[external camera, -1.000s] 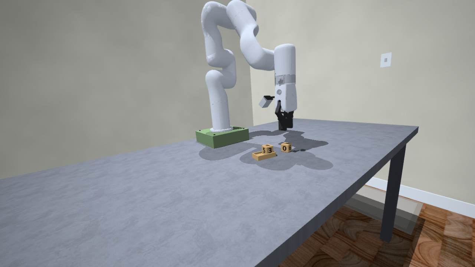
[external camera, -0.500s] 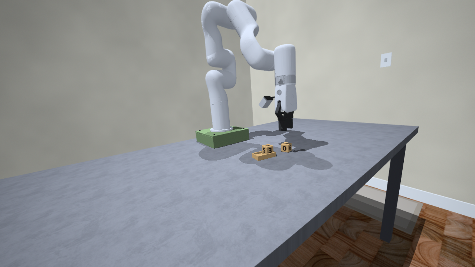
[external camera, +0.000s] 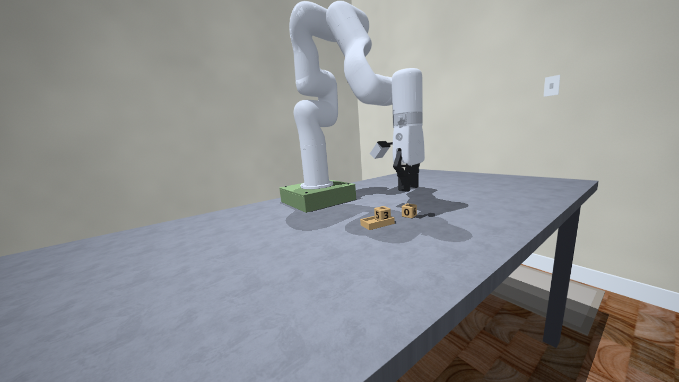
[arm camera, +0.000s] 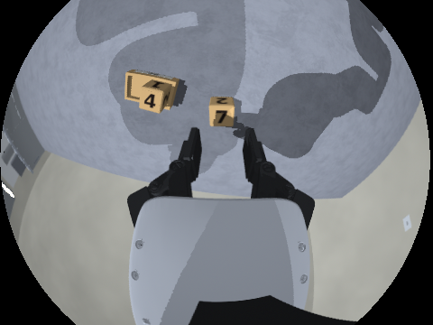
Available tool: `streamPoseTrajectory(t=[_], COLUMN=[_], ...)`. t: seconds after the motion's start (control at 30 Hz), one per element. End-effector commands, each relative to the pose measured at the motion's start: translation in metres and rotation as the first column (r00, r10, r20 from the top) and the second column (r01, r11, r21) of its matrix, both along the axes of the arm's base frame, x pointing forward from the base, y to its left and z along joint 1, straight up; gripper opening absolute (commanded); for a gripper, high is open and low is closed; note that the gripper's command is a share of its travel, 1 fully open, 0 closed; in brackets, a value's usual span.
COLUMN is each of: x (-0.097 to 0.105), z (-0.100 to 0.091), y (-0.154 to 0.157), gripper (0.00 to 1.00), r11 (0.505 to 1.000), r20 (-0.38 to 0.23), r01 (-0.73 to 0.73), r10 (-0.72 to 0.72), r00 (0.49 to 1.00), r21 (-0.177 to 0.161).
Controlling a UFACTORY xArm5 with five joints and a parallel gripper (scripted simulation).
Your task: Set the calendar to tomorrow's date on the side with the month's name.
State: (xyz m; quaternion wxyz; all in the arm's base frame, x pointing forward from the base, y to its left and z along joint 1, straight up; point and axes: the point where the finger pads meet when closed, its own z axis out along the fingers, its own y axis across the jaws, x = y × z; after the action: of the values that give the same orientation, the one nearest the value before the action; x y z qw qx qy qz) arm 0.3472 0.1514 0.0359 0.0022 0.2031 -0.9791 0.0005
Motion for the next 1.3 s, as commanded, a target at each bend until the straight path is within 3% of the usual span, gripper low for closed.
streamPoseTrajectory(t=[0.0,0.73,1.27], x=[0.001,0.001,0.001], z=[-0.006,-0.034,-0.038], y=[0.0,0.0,0.0], gripper=[0.49,0.49,0.49], r11=[1.0,1.0,1.0], r20=[0.003,0.003,0.003], r01=[0.0,0.0,0.0], r10=[0.0,0.0,0.0], r00=[1.0,1.0,1.0], r21=[0.001,0.001,0.001])
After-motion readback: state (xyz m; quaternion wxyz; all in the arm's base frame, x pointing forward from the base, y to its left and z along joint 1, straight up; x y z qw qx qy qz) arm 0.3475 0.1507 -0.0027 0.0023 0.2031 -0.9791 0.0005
